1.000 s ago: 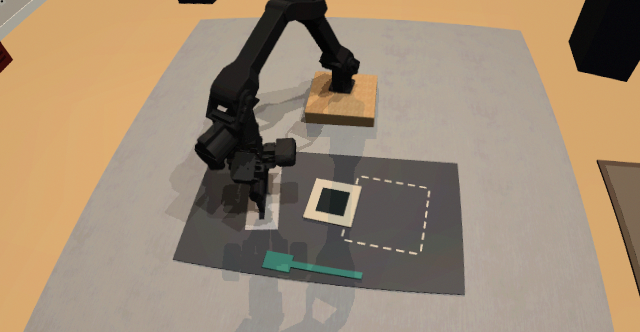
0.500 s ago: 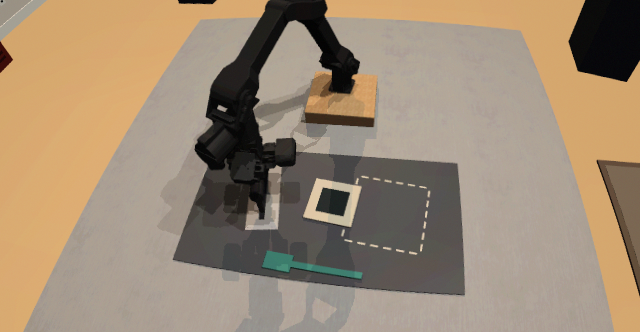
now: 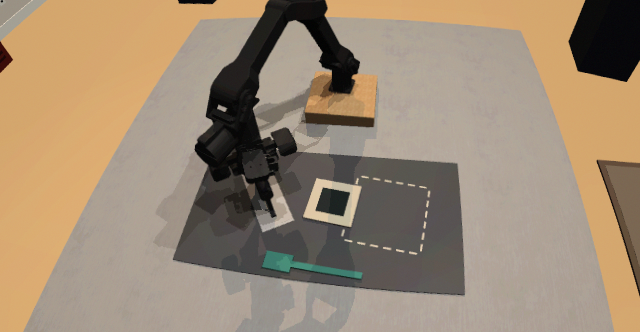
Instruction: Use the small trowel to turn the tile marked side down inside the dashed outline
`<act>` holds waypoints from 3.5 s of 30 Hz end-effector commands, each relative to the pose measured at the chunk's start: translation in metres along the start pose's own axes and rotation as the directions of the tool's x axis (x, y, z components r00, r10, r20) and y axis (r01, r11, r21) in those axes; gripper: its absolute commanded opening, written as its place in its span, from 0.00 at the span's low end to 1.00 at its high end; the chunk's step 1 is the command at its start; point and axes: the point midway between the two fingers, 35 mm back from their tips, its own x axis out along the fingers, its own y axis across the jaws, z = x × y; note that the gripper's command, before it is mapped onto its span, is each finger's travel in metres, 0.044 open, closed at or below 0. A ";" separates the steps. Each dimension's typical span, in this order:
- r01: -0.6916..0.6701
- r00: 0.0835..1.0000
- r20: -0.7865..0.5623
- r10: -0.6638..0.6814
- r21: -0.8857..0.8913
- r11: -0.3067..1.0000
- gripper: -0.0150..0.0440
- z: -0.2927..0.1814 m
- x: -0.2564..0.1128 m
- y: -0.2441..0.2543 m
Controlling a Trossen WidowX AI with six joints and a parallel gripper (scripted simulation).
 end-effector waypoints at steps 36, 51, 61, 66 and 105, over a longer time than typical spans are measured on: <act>-0.003 1.000 -0.005 -0.001 -0.716 0.698 0.71 -0.001 0.001 0.000; -0.003 1.000 -0.005 -0.001 -0.716 0.698 0.71 -0.001 0.001 0.000; -0.003 1.000 -0.005 -0.001 -0.731 0.682 0.71 -0.003 -0.044 0.003; 0.016 1.000 0.009 -0.014 -0.726 0.687 0.76 -0.001 -0.049 0.001; 0.160 0.944 0.216 -0.250 0.363 0.918 0.76 0.005 -0.036 0.001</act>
